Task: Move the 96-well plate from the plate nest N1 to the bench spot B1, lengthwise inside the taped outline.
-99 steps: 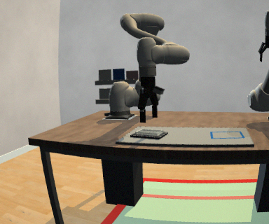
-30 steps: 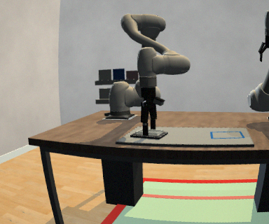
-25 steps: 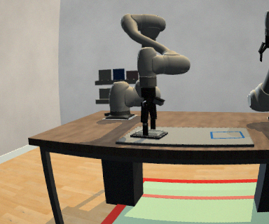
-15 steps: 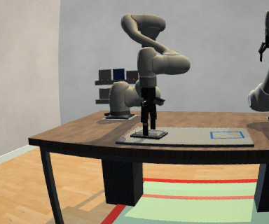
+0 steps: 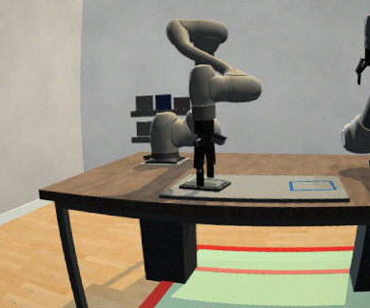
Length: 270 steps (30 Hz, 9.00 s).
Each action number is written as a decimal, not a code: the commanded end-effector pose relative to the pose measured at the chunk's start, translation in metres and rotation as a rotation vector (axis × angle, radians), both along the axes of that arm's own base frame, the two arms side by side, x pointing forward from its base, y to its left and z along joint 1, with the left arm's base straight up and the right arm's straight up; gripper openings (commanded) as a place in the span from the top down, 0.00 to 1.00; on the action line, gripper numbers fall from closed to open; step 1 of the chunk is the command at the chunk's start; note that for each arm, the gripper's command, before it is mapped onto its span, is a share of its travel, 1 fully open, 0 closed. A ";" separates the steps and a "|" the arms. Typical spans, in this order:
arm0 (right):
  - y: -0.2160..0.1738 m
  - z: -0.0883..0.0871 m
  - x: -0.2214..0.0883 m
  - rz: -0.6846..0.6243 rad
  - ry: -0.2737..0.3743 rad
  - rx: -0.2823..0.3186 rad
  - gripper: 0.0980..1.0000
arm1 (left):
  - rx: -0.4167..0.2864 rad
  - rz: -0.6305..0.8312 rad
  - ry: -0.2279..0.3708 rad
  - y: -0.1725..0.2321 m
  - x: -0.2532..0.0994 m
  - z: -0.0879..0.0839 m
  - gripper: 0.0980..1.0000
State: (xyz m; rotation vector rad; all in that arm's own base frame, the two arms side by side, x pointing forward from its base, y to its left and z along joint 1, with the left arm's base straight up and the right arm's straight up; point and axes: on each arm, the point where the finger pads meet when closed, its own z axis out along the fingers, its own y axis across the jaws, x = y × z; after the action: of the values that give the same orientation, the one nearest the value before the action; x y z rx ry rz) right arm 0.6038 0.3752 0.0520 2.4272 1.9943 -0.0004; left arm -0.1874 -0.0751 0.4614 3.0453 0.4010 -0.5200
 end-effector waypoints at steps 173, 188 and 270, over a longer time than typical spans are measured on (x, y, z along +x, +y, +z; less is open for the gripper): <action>0.346 0.055 -0.024 0.237 -0.001 0.002 0.44 | 0.000 0.000 0.000 0.000 0.000 0.000 0.00; 0.389 0.053 -0.027 0.237 -0.001 0.002 0.44 | 0.000 0.000 0.000 0.000 0.000 0.000 0.00; 0.430 0.001 -0.030 0.237 -0.001 0.002 0.44 | 0.000 0.000 0.000 0.000 0.000 0.000 0.00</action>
State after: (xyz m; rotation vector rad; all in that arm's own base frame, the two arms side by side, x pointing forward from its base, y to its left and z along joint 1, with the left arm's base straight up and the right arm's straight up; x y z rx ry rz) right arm 0.5736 0.8042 0.0517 2.1744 2.2672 -0.0003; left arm -0.1874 -0.0751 0.4614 3.0453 0.4010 -0.5200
